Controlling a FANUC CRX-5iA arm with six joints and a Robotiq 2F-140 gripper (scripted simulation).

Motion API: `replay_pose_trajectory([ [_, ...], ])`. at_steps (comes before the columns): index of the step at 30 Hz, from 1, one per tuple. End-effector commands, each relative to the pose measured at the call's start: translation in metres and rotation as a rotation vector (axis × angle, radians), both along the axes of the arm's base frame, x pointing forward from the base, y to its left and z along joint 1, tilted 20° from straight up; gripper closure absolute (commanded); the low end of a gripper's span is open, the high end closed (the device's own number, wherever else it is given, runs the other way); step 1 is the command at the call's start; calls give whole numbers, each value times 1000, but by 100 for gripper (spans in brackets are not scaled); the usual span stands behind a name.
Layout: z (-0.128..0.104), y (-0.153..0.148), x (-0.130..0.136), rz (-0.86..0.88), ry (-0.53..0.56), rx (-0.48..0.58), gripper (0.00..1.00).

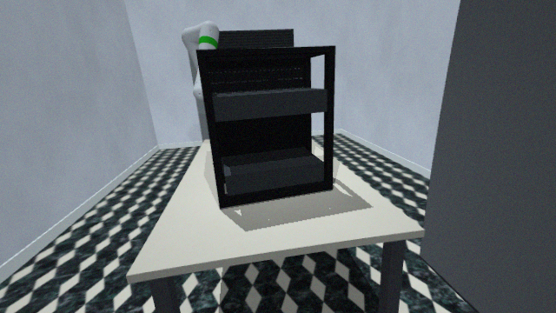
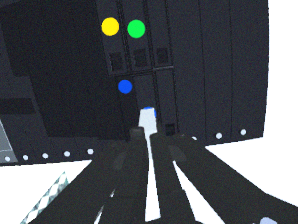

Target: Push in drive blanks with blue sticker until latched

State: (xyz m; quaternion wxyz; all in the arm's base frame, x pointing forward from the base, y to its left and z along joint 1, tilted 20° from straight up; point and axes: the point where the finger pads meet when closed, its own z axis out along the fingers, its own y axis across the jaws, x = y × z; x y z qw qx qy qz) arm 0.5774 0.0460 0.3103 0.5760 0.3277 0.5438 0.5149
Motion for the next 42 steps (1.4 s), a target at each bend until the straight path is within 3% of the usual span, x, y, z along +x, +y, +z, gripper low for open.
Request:
replay_pose_trajectory([
  [1, 0, 0, 0, 0, 0, 0, 100],
  [42, 4, 4, 19, 0, 0, 0, 100],
])
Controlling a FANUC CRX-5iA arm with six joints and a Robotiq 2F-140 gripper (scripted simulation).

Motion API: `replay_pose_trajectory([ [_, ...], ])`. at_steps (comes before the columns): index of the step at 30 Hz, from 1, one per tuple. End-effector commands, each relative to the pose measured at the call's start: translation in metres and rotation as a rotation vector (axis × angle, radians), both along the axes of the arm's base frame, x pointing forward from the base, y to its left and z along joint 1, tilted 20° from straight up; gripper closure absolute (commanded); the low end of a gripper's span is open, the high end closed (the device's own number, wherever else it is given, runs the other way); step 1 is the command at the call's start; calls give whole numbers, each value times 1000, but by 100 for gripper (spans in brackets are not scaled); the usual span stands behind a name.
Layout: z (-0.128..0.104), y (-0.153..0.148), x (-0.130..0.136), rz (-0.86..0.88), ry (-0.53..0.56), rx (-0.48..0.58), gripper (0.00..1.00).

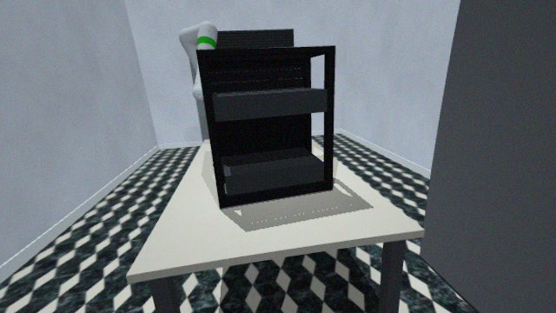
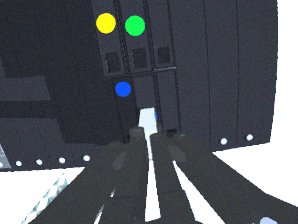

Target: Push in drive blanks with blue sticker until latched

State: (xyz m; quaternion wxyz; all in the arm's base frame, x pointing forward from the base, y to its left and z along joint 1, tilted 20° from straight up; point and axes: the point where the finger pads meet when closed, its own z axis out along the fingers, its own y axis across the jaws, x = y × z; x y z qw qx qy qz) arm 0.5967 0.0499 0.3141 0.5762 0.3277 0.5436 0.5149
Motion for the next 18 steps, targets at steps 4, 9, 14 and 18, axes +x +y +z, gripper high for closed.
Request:
replay_pose_trajectory([
  [4, 0, 1, 2, 0, 0, 0, 100],
  [9, 2, 2, 9, 0, 0, 0, 100],
  [14, 2, 2, 10, 0, 0, 0, 100],
  [18, 2, 2, 10, 0, 0, 0, 100],
])
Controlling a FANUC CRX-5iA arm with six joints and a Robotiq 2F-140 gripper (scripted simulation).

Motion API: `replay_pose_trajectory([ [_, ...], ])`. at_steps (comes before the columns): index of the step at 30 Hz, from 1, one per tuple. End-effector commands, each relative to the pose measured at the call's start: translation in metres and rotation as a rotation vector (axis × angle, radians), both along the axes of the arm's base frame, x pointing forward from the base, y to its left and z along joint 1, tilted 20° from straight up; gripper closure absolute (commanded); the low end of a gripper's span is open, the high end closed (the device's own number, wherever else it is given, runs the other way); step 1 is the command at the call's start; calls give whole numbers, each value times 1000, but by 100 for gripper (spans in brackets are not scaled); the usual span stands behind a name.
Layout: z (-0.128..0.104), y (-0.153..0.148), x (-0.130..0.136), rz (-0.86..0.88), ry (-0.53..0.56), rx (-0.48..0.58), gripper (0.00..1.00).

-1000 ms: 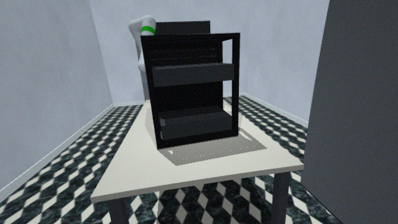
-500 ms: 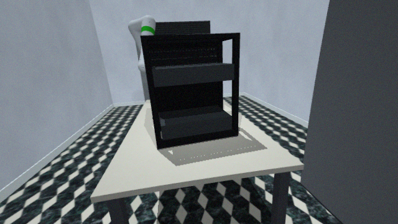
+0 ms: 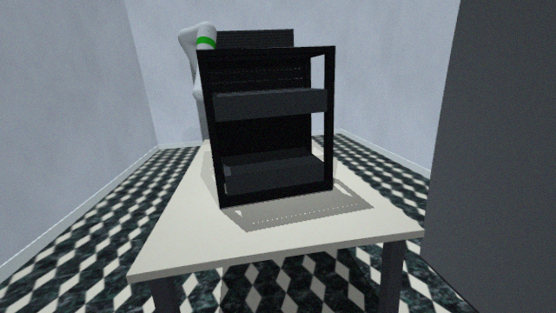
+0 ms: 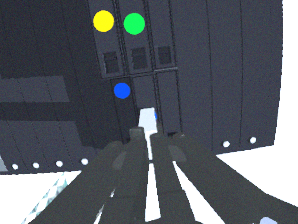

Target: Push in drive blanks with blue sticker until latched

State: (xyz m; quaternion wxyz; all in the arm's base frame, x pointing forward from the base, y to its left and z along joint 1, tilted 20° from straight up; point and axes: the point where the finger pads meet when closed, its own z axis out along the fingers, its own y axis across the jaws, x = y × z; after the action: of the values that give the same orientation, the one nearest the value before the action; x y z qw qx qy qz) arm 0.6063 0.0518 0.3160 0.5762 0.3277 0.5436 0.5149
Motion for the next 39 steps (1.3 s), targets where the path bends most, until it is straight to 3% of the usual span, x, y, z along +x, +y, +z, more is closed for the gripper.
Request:
replay_pose_trajectory([
  [1, 0, 0, 0, 0, 0, 0, 100],
  [39, 1, 2, 7, 0, 0, 0, 100],
])
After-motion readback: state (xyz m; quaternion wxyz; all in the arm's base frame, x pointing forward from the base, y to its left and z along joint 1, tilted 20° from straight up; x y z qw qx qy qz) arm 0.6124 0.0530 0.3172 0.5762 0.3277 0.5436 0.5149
